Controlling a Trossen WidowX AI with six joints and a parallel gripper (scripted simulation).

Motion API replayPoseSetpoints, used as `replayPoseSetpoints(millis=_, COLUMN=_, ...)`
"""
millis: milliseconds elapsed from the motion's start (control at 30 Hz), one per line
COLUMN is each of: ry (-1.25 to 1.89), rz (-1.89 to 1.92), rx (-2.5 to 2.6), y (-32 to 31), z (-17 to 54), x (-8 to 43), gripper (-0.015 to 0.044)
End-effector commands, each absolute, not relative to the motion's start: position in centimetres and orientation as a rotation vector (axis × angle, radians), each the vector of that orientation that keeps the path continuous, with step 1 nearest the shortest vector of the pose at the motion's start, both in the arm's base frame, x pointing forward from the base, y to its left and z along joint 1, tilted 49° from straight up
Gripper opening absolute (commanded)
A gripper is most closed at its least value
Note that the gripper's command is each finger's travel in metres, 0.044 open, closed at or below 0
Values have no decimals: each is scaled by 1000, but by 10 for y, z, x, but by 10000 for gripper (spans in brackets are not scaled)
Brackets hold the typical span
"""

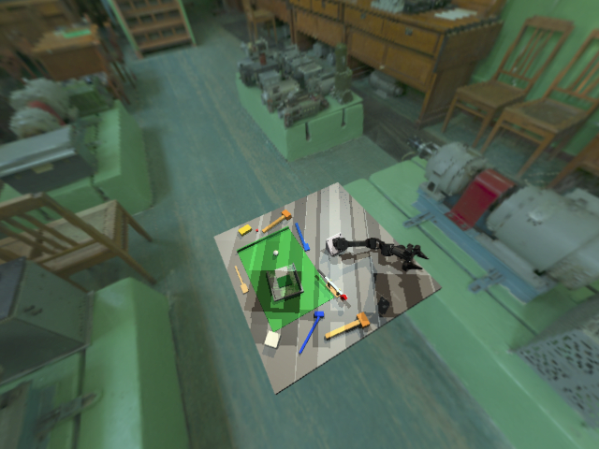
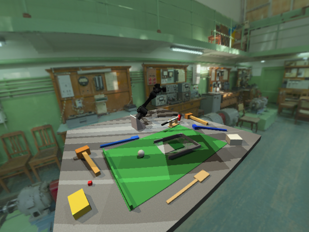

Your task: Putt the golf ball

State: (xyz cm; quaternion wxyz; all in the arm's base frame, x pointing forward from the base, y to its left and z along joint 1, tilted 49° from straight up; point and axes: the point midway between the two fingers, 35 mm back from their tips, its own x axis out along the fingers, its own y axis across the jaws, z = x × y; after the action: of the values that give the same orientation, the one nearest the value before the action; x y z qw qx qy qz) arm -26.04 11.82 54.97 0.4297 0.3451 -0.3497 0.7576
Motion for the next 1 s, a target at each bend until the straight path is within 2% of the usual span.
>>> replayPoseSetpoints(millis=0, ry=-871, rz=1883, rx=866, y=118, z=551, x=-258, gripper=426)
replayPoseSetpoints(millis=133, ry=-847, rz=1736, rx=935, y=114, z=571, x=-208, gripper=440)
replayPoseSetpoints(millis=333, ry=-862, rz=1559, rx=981, y=101, z=588, x=-162, gripper=440)
replayPoseSetpoints(millis=533, ry=-822, rz=1276, rx=1027, y=78, z=600, x=-81, gripper=440)
replayPoseSetpoints(millis=800, ry=-653, rz=1058, rx=1082, y=62, z=595, x=19, gripper=440)
replayPoseSetpoints(millis=967, ry=-612, rz=929, rx=1012, y=58, z=587, x=56, gripper=440)
